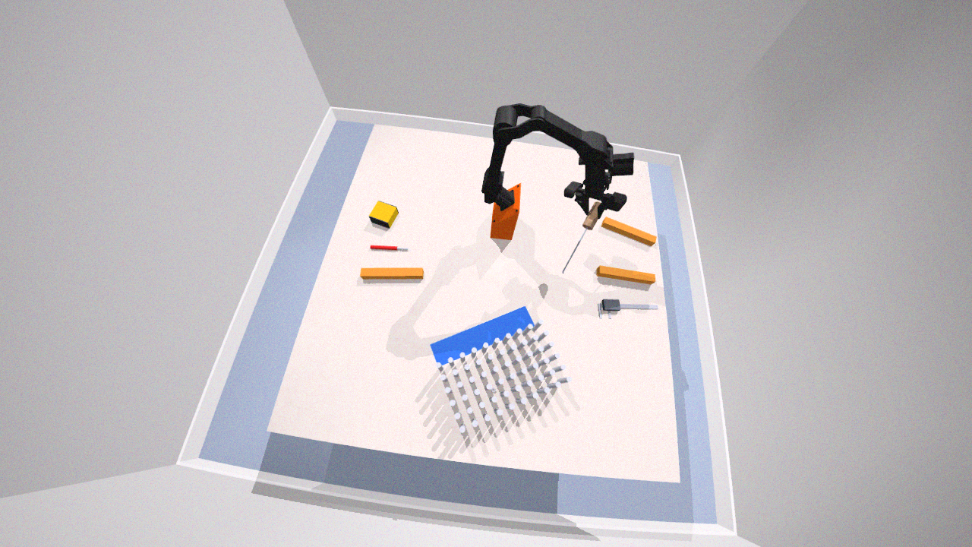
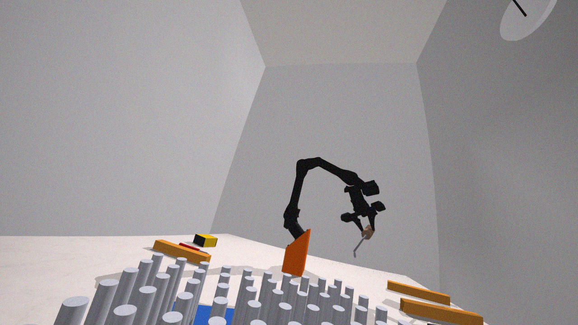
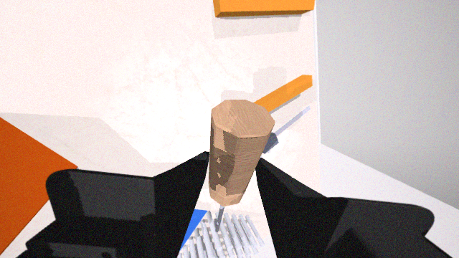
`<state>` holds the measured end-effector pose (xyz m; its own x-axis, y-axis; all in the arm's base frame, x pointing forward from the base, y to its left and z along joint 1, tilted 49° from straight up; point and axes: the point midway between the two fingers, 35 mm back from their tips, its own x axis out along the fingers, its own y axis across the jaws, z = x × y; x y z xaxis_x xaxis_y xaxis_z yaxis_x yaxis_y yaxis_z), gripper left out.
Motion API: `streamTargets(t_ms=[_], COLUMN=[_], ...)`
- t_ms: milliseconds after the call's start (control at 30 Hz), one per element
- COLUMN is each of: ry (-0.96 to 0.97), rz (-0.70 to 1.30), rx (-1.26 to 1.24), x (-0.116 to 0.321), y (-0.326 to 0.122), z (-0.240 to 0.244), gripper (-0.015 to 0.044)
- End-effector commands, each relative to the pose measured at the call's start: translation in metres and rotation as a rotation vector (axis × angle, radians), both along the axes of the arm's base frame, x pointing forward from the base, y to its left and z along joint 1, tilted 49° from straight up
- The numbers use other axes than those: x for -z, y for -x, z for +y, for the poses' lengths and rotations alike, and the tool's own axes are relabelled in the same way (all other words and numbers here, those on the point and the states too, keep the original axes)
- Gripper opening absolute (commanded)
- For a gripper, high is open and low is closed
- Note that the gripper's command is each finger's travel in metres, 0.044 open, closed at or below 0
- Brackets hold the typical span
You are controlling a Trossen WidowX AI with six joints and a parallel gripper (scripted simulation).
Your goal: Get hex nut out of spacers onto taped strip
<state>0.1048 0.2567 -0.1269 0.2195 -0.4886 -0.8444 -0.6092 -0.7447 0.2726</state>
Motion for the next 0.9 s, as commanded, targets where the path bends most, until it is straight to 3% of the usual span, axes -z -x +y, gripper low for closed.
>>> streamTargets(t_ms=[0,867], ry=[-0.026,-0.245], rz=[-0.023,-0.346], rx=[0.070,0.846], x=[-0.010,-0.062], y=[-0.010,-0.088], z=[-0.001,-0.018], gripper=[0.0000,0.0000])
